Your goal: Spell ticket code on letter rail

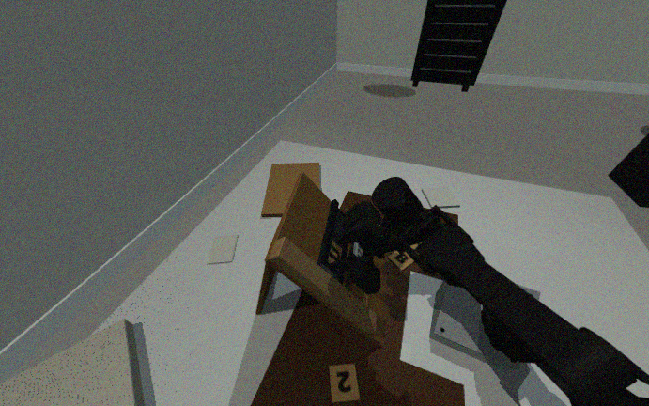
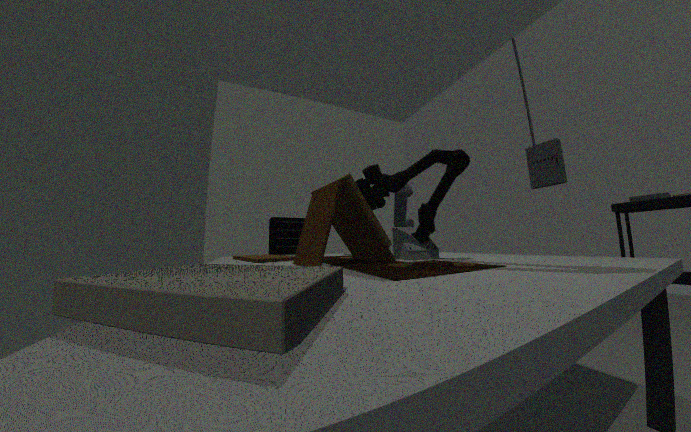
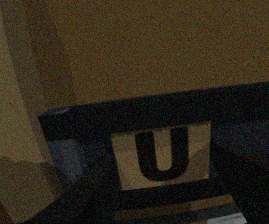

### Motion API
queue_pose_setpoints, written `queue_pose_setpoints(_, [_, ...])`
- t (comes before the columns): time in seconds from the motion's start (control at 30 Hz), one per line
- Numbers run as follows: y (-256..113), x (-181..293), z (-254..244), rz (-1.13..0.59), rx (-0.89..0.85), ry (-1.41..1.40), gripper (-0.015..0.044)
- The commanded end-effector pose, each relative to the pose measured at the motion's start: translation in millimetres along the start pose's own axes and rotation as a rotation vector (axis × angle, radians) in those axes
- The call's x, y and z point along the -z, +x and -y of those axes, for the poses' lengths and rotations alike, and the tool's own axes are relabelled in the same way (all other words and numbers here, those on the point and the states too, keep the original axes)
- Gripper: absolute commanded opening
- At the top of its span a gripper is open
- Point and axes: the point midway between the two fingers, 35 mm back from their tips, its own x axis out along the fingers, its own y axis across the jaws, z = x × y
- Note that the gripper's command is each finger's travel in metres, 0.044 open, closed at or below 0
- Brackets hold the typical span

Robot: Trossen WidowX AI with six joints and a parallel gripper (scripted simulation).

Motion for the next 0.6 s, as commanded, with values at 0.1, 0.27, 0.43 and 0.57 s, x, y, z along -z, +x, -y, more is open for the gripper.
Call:
queue_pose_setpoints(0.1, [-0.7, -0.4, -3.9, 0.002, 0.006, 0.004, 0.0000])
queue_pose_setpoints(0.27, [-0.7, -0.5, -6.5, 0.002, 0.006, 0.004, 0.0000])
queue_pose_setpoints(0.43, [-0.6, -0.6, -9.1, 0.002, 0.006, 0.004, 0.0000])
queue_pose_setpoints(0.57, [-0.6, -0.7, -10.4, 0.002, 0.006, 0.004, 0.0000])
